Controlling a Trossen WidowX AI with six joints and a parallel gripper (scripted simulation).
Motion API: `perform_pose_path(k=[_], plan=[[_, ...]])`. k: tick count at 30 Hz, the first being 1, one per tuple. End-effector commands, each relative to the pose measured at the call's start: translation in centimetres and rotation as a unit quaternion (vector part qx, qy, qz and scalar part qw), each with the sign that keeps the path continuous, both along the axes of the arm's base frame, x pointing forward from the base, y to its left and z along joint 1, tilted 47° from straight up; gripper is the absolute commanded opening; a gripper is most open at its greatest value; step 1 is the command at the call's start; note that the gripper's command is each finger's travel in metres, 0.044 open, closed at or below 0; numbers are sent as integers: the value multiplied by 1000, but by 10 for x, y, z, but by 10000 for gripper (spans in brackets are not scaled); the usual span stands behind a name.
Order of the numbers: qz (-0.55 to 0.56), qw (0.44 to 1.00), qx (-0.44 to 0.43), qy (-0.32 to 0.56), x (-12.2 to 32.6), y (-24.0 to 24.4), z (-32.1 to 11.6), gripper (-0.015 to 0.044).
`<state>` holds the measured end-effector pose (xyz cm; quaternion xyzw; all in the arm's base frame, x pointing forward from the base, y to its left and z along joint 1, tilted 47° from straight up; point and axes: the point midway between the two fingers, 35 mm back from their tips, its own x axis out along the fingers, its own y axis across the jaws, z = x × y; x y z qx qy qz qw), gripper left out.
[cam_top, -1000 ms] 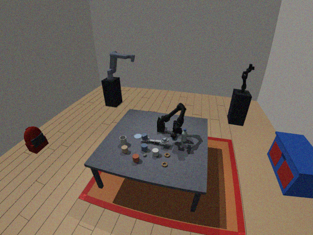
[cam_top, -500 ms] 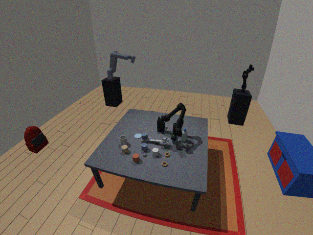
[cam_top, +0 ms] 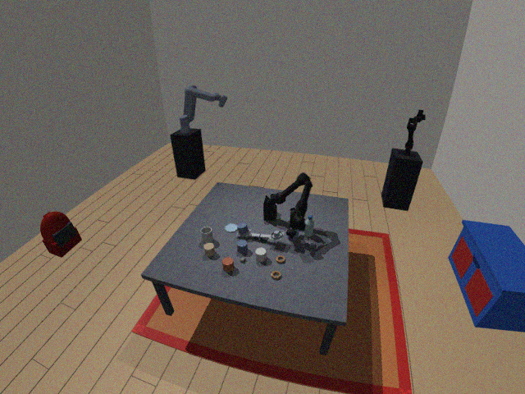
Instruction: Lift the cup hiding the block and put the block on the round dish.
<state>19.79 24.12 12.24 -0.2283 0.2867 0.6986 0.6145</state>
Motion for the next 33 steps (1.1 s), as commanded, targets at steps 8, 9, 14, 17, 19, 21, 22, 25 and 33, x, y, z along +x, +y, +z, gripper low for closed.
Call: perform_pose_path(k=[8, 9, 14, 17, 19, 21, 22, 25, 33], plan=[[1, 1000, 0, -1, 0, 0, 0, 315], [1, 1000, 0, -1, 0, 0, 0, 341], [0, 1000, -2, -2, 5, -14, 13, 440], [-1, 1000, -3, -2, 8, -38, 34, 440], [-1, 1000, -3, -2, 8, -40, 36, 440], [-1, 1000, -3, -2, 8, -40, 36, 440], [-1, 1000, -3, -2, 8, -40, 36, 440], [-24, 1000, 0, -13, 23, -47, 39, 361], [-38, 999, -15, 1, 57, -75, 24, 260]])
